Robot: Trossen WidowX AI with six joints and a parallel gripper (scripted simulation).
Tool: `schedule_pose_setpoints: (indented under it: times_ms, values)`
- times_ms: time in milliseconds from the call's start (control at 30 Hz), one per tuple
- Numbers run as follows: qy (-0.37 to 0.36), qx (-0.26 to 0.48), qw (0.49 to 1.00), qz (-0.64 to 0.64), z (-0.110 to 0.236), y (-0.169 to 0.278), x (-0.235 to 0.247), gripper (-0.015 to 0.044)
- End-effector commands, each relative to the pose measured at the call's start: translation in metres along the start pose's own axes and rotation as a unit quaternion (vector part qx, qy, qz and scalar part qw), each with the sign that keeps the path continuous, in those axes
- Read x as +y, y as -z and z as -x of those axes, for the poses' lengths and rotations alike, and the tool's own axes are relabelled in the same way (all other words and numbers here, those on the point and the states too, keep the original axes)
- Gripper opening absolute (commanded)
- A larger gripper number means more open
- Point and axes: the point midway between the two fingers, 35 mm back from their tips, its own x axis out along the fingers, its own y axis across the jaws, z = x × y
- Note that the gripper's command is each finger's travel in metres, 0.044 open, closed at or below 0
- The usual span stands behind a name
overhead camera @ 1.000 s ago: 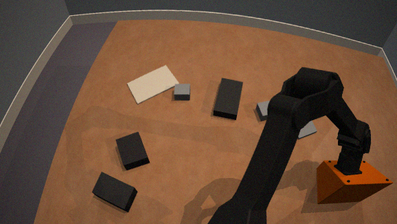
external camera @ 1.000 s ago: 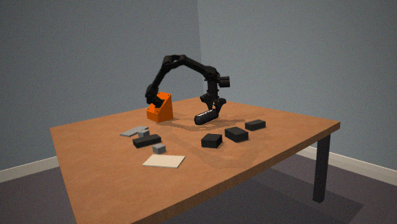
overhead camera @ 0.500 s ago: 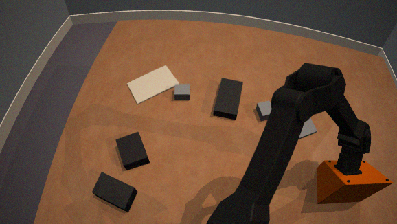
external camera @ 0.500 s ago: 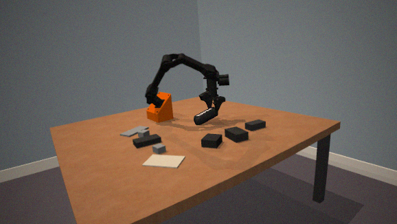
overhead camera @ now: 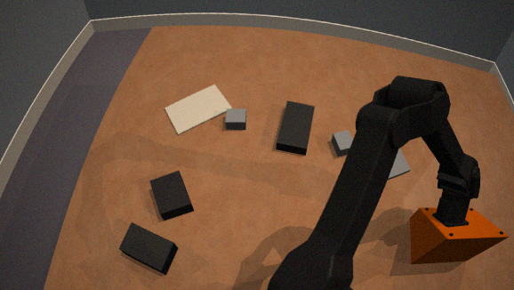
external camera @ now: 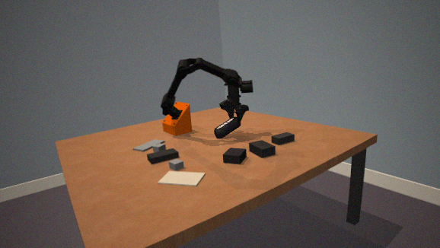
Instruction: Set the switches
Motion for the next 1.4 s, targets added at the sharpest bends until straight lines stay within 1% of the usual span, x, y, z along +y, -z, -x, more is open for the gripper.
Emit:
schedule_pose_setpoints:
  times_ms: [0,1367]
  values:
    - [-0.002,0.001,1.0,-0.001,0.006,-0.003,0.0,0.0336]
    - [-0.001,0.0,1.0,0.0,0.03,-0.025,0.0,0.0336]
